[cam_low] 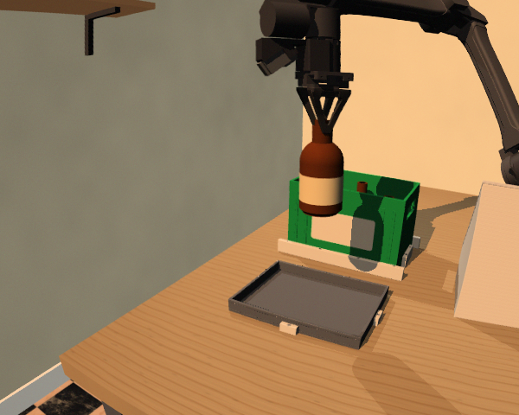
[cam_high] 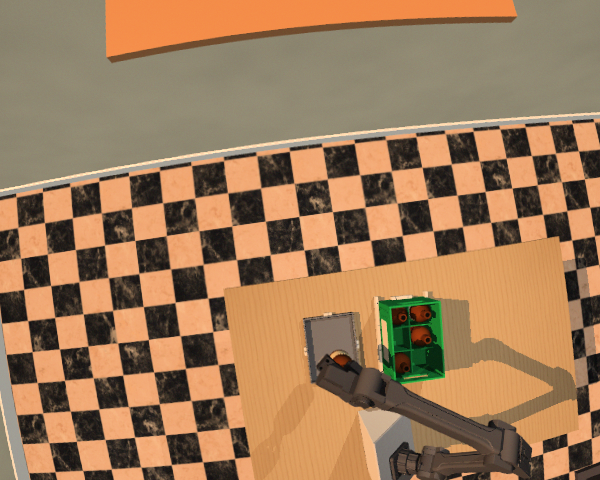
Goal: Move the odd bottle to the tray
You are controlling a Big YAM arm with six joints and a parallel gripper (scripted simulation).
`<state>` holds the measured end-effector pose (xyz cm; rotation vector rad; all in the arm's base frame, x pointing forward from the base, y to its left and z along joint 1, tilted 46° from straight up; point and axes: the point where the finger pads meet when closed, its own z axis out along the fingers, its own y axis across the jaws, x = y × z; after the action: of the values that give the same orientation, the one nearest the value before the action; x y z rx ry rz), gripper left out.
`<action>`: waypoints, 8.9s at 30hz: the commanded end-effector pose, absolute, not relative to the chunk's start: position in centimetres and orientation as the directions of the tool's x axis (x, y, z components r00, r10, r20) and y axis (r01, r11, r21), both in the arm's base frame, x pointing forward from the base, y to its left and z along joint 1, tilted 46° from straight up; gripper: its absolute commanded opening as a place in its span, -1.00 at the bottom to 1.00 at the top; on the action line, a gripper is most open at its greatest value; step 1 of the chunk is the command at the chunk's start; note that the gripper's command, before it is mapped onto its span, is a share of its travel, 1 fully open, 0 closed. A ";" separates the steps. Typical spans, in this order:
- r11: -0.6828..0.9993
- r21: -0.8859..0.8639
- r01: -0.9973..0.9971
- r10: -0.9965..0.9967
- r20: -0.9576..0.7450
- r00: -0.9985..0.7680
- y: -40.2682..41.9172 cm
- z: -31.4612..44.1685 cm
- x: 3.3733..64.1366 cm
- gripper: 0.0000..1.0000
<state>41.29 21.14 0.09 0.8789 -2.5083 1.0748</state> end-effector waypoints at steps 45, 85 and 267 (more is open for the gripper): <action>0.542 -0.569 -0.618 -0.459 0.416 -0.785 24.2 0.4 42.3 -1.00; 0.541 -0.568 -0.620 -0.456 0.421 -0.784 24.2 0.5 42.1 -1.00; 0.539 -0.562 -0.627 -0.438 0.449 -0.779 10.7 -11.4 41.9 -1.00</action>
<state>41.09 10.67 -10.95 0.8839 -2.5183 1.0750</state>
